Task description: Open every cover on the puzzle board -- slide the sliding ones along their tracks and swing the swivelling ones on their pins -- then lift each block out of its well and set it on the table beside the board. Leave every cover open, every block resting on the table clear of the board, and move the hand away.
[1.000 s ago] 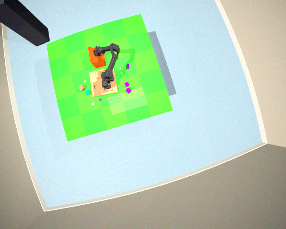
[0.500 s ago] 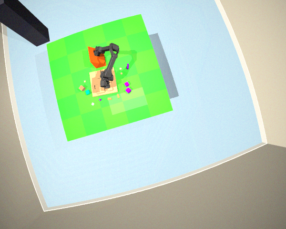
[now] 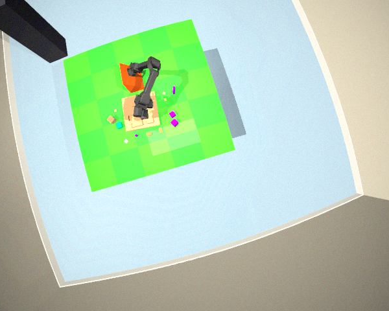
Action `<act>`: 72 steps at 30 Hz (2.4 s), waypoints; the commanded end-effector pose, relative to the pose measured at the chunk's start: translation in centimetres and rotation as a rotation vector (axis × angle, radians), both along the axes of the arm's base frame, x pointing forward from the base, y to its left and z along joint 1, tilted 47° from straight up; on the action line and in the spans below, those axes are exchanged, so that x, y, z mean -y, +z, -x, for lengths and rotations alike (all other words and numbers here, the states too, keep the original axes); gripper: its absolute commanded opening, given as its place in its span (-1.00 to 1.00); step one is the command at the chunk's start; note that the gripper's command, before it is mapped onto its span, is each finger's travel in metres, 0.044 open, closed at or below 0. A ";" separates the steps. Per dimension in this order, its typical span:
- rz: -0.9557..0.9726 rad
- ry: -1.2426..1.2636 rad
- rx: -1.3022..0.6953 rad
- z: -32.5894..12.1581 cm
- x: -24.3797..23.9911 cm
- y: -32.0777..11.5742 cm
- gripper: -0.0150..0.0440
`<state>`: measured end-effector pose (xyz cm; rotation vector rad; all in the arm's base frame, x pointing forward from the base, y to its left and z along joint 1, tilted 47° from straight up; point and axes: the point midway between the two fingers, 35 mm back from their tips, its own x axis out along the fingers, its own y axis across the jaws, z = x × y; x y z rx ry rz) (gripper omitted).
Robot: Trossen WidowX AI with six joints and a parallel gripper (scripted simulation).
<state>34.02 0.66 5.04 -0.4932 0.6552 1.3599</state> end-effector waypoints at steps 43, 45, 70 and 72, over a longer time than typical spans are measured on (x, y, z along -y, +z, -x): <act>-0.002 0.003 -0.003 -0.2 -3.2 -2.9 0.00; -0.002 0.003 -0.003 -0.2 -3.4 -3.0 0.00; -0.003 0.003 -0.003 -0.3 -4.5 -4.1 0.00; -0.003 0.003 -0.003 -0.3 -4.6 -4.2 0.00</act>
